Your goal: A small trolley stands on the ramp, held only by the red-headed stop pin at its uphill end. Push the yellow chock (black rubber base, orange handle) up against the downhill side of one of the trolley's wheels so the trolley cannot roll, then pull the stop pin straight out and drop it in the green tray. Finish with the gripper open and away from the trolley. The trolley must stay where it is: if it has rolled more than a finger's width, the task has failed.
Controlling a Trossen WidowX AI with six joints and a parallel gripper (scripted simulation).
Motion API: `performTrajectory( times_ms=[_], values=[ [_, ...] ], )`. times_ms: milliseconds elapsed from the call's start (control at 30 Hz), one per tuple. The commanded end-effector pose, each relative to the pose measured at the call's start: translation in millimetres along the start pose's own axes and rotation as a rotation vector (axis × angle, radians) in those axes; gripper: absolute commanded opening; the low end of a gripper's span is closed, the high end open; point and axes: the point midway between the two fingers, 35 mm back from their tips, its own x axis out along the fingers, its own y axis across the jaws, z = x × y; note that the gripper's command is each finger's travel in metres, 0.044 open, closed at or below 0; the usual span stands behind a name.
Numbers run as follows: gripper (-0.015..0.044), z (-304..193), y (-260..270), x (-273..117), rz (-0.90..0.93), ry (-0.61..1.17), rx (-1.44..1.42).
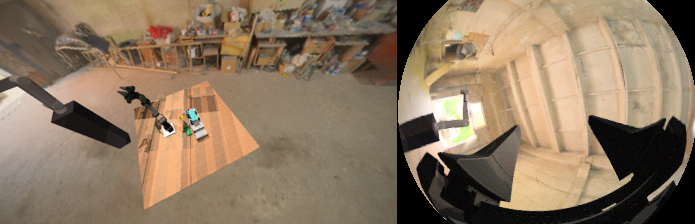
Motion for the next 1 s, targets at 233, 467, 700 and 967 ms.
performTrajectory(
  times_ms=[233, 467, 700, 967],
  values=[
    [0.0190, -82.2, 41.9, -36.7, 0.138, 0.348, 0.363],
    [0.0190, -156.0, 62.6, -106.2, 0.123, 0.754, 0.643],
    [0.0190, -198.8, 72.1, -173.7, 0.009, 1.073, 0.860],
    [0.0190, -233.1, 75.6, -294.9, -0.369, 1.551, 1.159]
  ],
)
